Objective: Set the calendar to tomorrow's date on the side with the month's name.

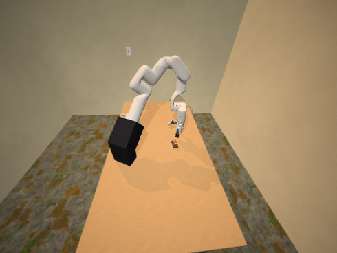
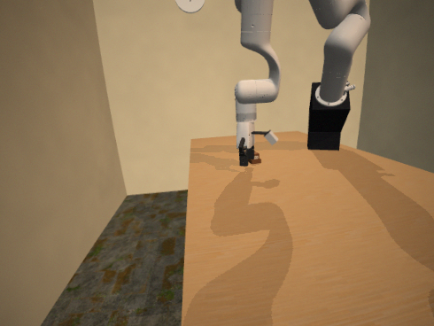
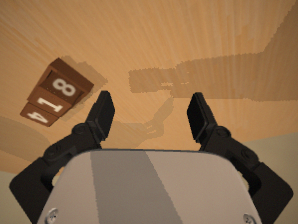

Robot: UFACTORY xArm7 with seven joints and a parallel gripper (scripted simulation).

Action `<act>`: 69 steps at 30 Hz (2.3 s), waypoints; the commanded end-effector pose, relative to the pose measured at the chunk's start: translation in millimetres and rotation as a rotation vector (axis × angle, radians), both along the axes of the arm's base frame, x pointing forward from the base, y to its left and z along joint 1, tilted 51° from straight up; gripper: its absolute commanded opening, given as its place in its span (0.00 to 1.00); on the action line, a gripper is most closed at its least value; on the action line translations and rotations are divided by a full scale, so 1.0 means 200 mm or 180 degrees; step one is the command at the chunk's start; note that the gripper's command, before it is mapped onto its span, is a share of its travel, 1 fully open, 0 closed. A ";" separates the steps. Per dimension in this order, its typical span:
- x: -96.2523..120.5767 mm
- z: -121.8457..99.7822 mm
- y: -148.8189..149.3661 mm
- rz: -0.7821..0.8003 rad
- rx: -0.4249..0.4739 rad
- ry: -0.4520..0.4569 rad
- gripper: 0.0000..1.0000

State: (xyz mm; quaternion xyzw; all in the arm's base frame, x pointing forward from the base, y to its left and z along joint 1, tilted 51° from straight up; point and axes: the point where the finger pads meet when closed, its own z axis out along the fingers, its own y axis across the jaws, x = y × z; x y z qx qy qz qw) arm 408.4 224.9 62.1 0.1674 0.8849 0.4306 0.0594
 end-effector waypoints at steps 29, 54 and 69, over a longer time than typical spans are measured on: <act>0.00 0.00 -0.01 -0.0008 -0.0003 -0.0002 1.00; -0.03 0.08 -0.10 -0.0008 -0.0003 -0.0002 1.00; 0.00 0.06 -0.14 -0.0526 0.0206 0.0616 1.00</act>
